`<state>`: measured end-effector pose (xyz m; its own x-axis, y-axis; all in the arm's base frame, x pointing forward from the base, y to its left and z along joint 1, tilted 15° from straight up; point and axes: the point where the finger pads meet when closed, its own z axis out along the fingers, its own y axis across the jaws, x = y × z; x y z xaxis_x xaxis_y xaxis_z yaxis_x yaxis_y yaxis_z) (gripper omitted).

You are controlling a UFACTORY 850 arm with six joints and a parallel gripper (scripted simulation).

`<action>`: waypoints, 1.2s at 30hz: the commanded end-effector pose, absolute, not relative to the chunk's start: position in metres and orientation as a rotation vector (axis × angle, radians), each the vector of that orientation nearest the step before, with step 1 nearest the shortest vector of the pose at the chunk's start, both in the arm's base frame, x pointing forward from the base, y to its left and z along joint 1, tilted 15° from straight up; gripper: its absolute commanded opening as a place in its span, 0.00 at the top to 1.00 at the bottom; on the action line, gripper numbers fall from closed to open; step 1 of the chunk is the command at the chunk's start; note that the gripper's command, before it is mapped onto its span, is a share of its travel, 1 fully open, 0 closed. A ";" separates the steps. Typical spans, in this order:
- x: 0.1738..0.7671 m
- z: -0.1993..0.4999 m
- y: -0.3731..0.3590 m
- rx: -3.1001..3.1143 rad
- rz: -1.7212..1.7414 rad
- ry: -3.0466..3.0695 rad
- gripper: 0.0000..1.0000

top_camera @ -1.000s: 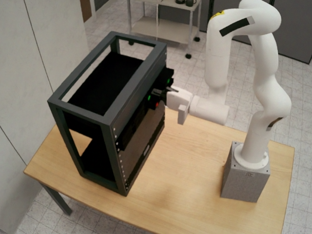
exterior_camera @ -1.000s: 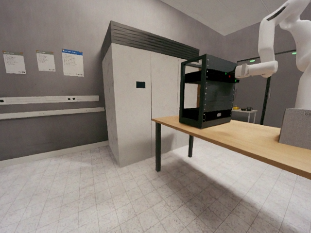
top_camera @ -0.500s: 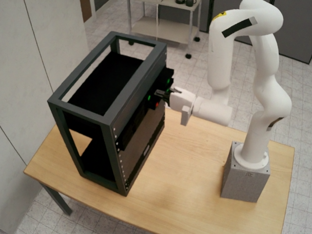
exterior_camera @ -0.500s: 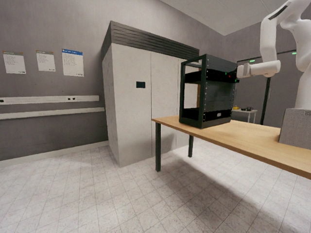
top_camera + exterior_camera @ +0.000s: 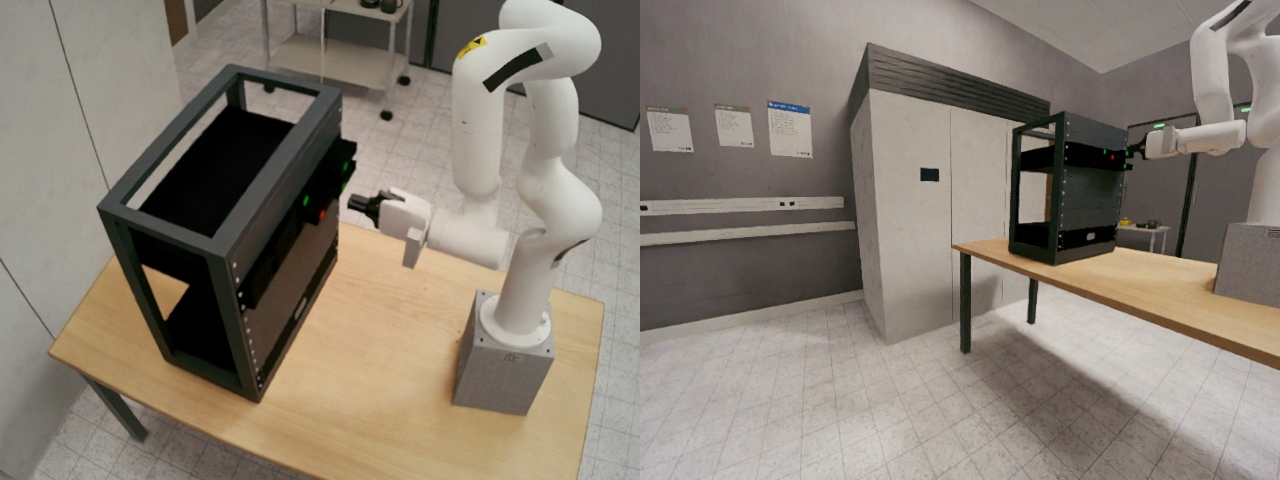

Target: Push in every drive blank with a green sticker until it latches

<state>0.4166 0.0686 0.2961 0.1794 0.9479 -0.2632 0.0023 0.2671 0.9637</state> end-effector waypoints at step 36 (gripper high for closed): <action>0.383 0.270 -0.035 1.076 0.893 1.175 1.00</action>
